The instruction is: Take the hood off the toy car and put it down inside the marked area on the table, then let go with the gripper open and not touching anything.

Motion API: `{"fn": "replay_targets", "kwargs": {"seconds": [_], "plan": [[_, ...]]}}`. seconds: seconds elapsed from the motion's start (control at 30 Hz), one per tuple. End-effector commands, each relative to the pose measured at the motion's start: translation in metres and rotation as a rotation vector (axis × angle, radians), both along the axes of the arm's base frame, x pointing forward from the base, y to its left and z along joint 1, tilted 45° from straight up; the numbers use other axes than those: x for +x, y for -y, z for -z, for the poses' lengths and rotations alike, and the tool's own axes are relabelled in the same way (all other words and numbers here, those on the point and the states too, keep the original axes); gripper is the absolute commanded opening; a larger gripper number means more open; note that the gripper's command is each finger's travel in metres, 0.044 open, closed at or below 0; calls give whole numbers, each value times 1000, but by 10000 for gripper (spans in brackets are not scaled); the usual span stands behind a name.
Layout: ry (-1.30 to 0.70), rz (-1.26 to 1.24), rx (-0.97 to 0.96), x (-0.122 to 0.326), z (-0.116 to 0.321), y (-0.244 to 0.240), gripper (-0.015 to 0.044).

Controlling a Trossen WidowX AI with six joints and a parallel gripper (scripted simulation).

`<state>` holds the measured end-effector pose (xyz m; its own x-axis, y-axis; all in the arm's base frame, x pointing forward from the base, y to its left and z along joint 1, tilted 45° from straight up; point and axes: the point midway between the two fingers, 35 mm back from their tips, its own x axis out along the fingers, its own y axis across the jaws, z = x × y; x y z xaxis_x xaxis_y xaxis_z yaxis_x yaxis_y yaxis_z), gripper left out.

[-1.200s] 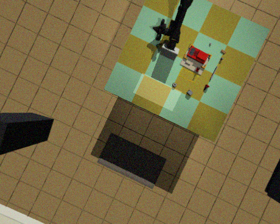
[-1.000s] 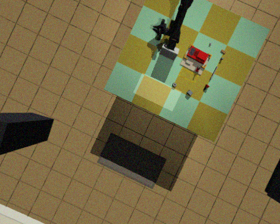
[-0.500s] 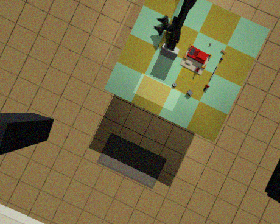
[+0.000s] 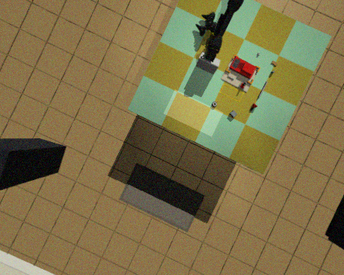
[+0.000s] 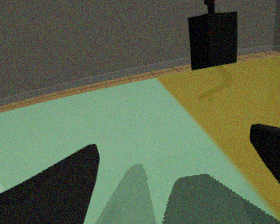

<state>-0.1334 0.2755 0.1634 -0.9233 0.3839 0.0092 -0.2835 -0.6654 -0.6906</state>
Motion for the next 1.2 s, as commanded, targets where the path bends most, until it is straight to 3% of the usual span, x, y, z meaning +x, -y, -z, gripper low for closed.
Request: {"fn": "replay_targets", "kwargs": {"seconds": [0.0,0.47,0.7,1.17], "plan": [[-21,139,6,33,-22,-23,440],[-136,597,-30,150,-87,-65,440],[-288,898,-151,240,-117,-69,440],[-679,1394,-506,398,-101,-13,440]]}}
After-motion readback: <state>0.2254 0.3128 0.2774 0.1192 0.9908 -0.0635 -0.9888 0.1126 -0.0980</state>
